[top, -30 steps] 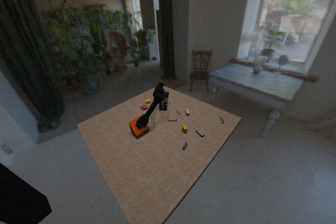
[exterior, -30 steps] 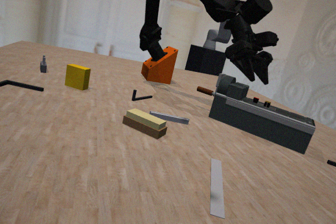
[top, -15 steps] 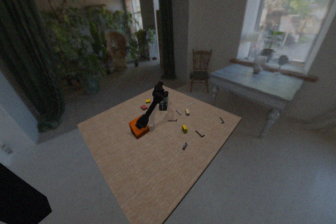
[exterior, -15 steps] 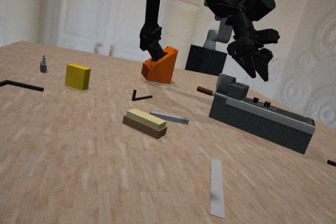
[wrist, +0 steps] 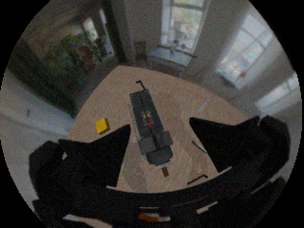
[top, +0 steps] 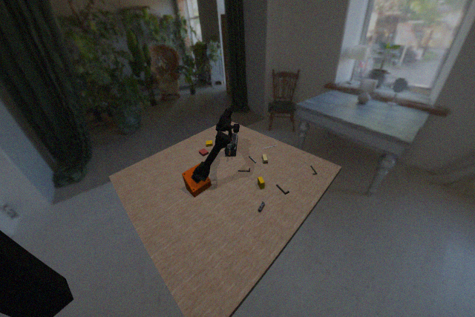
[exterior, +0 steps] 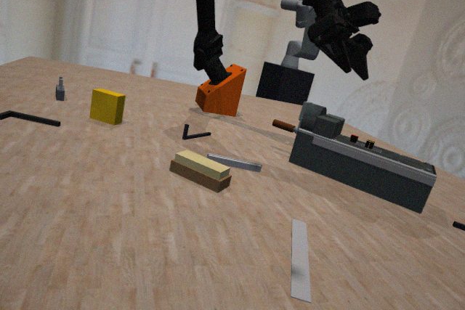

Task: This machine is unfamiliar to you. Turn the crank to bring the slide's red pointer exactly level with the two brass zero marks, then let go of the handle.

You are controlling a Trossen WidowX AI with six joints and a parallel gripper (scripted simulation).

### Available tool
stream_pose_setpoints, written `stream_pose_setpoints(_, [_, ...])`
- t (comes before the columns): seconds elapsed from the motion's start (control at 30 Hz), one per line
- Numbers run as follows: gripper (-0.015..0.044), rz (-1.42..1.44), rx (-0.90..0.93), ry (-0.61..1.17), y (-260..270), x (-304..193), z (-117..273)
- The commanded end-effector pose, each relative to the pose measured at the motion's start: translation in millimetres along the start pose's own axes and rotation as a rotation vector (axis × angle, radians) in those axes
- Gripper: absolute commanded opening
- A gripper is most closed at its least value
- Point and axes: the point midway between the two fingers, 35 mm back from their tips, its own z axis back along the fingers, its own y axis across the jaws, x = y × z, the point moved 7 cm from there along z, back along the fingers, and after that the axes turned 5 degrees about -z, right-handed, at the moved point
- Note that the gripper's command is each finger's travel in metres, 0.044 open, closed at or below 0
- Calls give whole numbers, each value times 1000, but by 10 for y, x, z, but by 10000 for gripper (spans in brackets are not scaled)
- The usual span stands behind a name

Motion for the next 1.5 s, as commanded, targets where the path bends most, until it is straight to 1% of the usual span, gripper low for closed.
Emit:
stream_pose_setpoints(0.0, [440,27,42,4,-97,-163,115])
stream_pose_setpoints(0.57, [440,127,195,-43,-399,-831,584])
stream_pose_setpoints(0.73, [440,133,200,-45,-406,-858,599])
stream_pose_setpoints(0.9, [440,133,201,-44,-409,-976,415])
stream_pose_setpoints(1.3, [440,135,198,-44,-419,-1469,-103])
stream_pose_setpoints(1.47, [440,135,197,-44,-419,-1538,-154])
